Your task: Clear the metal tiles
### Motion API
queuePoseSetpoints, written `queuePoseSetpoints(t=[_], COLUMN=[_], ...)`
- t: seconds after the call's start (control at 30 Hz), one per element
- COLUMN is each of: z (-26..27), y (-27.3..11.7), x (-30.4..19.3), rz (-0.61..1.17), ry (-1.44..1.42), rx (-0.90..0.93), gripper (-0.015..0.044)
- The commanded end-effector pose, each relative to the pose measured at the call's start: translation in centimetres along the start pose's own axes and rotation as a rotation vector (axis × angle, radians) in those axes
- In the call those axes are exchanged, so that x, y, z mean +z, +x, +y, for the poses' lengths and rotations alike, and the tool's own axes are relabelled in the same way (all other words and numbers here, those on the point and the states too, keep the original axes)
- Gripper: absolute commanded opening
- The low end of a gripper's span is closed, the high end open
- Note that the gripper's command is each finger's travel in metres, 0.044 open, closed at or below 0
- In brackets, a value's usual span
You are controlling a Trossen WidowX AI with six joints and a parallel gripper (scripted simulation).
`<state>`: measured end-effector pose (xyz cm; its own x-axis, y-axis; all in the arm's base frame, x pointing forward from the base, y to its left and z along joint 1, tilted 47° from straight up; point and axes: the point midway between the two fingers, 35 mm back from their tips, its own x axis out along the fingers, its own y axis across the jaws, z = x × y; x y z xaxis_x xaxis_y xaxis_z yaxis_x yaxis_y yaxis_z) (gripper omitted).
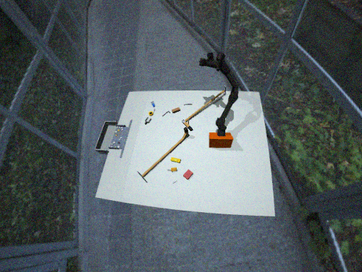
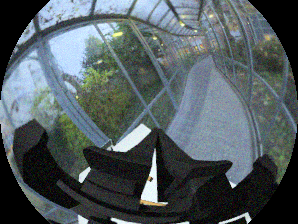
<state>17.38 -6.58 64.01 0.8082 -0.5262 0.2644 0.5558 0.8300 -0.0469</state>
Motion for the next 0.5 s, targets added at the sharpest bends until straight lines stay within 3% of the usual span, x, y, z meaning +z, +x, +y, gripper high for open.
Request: queuePoseSetpoints(t=[0.0,0.47], z=[1.2,4.5], y=[0.8,2.8], x=[-1.1,-4.7], rz=[0.034,0.147], ry=[-0.028,-0.125], rx=[0.014,0.046], gripper=[0.0,0.0])
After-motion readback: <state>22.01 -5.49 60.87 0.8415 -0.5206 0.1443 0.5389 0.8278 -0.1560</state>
